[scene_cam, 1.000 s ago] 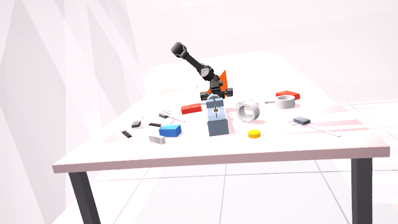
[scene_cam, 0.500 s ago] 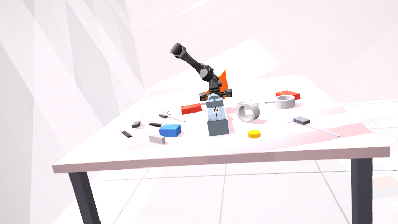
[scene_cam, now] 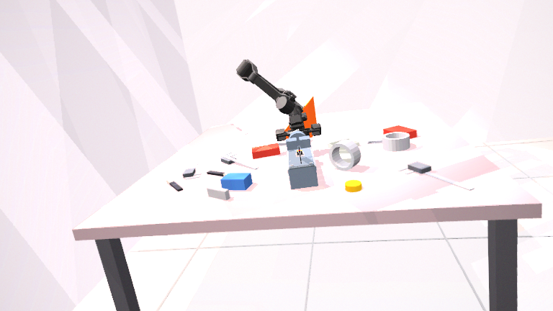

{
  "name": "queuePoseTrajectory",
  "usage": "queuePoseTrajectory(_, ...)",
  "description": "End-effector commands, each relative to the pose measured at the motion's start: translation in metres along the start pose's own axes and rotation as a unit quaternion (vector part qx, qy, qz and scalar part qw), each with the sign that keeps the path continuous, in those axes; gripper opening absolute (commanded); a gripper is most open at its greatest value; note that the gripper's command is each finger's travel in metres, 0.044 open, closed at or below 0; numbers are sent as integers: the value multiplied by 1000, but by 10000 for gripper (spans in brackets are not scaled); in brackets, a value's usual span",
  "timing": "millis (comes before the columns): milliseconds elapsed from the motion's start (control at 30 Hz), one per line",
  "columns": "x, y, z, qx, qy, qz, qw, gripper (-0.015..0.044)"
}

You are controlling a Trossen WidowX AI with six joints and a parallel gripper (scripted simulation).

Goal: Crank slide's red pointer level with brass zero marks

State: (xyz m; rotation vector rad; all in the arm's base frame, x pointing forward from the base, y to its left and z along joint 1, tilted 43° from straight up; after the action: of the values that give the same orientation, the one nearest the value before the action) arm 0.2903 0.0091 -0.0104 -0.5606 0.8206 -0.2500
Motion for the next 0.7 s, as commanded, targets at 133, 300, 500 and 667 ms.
queuePoseTrajectory(133, 2, -8, 1, 7, 2, -11, 1000, 0)
queuePoseTrajectory(300, 2, -9, 1, 7, 2, -11, 1000, 0)
queuePoseTrajectory(500, 1, -11, 1, 7, 2, -11, 1000, 0)
queuePoseTrajectory(667, 1, -12, 2, 7, 2, -11, 1000, 0)
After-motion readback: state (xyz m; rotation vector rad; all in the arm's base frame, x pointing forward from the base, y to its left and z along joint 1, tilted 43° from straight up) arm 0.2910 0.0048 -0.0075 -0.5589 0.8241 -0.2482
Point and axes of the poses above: the point midway between the two fingers, 35 mm back from their tips, its own x axis out along the fingers, its own y axis across the jaws, z = x × y, the point moved 10 cm from there along -x, back along the fingers, and after that the axes turned 12 degrees about x, right-handed, at the moved point
